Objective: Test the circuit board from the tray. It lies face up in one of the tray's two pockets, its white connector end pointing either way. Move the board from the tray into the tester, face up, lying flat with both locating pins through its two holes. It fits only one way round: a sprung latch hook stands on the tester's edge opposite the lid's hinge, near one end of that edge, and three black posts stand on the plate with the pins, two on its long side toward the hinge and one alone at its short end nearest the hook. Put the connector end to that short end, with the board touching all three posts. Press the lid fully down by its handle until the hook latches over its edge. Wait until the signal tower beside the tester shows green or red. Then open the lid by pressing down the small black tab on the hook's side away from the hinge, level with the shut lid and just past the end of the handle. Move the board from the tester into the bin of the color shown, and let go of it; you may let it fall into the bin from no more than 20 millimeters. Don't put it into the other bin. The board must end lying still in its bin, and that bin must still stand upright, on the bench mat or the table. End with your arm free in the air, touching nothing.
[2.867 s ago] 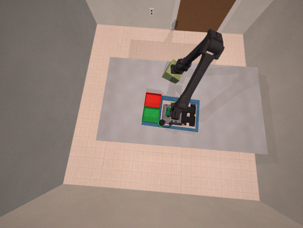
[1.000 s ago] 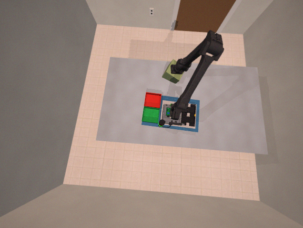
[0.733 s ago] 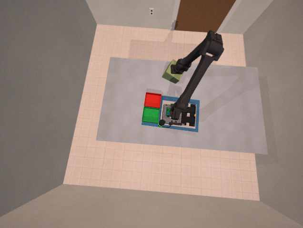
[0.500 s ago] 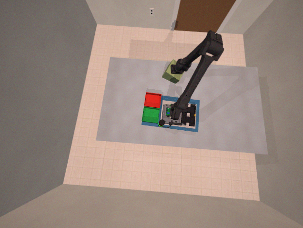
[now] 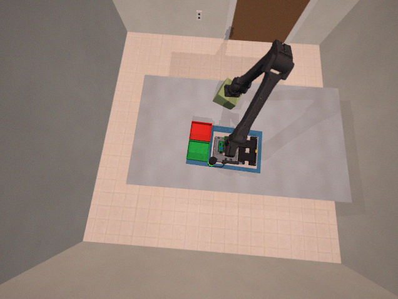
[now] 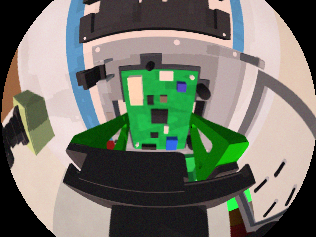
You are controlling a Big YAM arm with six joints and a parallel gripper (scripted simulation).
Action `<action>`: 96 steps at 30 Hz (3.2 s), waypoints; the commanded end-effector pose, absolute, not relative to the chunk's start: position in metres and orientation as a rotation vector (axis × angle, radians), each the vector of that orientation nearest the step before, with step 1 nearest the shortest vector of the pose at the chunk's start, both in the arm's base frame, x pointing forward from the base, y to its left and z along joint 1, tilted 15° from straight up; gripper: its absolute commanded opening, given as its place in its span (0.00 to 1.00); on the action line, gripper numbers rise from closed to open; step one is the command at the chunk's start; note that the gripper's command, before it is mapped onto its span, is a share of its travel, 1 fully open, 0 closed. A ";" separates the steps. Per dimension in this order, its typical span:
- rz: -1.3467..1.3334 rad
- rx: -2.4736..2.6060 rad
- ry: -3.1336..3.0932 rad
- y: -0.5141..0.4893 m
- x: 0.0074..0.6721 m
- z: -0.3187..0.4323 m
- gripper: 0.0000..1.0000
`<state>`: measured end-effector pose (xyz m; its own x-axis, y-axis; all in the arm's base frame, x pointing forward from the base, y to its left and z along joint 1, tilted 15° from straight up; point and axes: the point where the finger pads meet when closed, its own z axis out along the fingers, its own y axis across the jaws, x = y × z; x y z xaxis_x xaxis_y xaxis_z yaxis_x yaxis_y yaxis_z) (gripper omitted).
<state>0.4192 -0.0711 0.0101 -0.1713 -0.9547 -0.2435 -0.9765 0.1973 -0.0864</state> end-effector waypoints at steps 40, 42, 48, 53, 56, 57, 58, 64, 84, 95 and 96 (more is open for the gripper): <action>0.080 -1.822 2.218 -0.078 0.428 0.031 0.72; 0.073 -1.820 2.216 -0.080 0.430 0.033 0.72; 0.073 -1.821 2.213 -0.080 0.432 0.034 0.72; 0.057 -1.820 2.205 -0.083 0.436 0.040 0.72; 0.061 -1.824 2.204 -0.082 0.436 0.039 0.72; 0.063 -1.825 2.204 -0.082 0.436 0.038 0.72; 0.057 -1.824 2.202 -0.083 0.437 0.040 0.72; 0.061 -1.824 2.204 -0.084 0.438 0.040 0.72; 0.054 -1.824 2.201 -0.085 0.438 0.046 0.72; 0.057 -1.825 2.201 -0.086 0.438 0.048 0.72; 0.057 -1.825 2.201 -0.086 0.438 0.048 0.72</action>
